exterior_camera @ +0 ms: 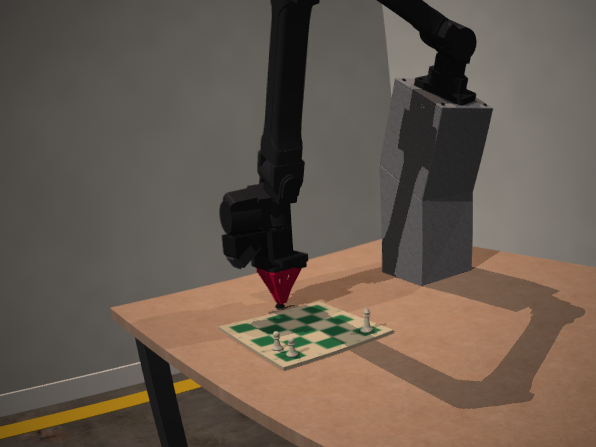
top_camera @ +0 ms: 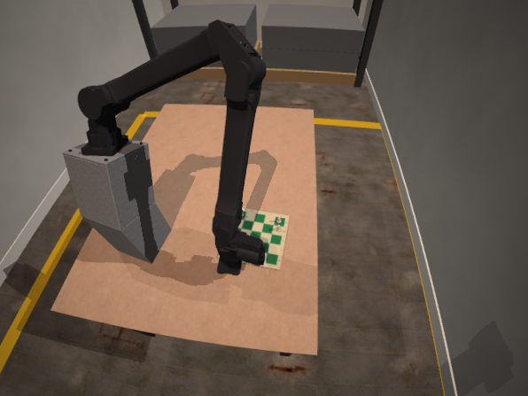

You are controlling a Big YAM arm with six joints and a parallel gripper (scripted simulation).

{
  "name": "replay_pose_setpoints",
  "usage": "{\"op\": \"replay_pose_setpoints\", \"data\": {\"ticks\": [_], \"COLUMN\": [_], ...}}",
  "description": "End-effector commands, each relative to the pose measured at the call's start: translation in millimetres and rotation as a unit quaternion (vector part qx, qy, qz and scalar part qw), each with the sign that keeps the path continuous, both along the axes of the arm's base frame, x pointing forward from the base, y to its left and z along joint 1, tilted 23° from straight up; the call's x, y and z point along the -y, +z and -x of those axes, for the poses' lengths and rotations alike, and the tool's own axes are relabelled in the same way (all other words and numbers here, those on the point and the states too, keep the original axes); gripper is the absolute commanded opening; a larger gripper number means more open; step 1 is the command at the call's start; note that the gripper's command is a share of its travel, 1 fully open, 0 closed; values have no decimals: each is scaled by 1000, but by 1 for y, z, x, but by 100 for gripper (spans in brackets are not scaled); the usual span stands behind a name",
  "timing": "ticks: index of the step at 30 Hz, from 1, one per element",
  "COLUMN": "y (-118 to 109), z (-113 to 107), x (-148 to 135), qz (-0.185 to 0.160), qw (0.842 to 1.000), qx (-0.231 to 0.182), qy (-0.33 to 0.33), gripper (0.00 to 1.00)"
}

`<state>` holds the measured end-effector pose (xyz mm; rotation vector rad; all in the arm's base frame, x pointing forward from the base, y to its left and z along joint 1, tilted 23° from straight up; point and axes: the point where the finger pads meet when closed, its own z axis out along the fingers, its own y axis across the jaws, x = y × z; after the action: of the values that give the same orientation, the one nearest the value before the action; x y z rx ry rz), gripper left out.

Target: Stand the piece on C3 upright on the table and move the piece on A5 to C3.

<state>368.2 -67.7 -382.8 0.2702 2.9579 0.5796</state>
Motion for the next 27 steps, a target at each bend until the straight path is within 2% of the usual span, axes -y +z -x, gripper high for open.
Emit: {"op": "replay_pose_setpoints", "data": {"ticks": [1,27], "y": [1,1], "z": [-3,-2], "x": [7,10], "qz": [3,2], "qw": [1000,1000], "qx": [6,4], "qy": [-3,-6], "gripper": [0,0]}}
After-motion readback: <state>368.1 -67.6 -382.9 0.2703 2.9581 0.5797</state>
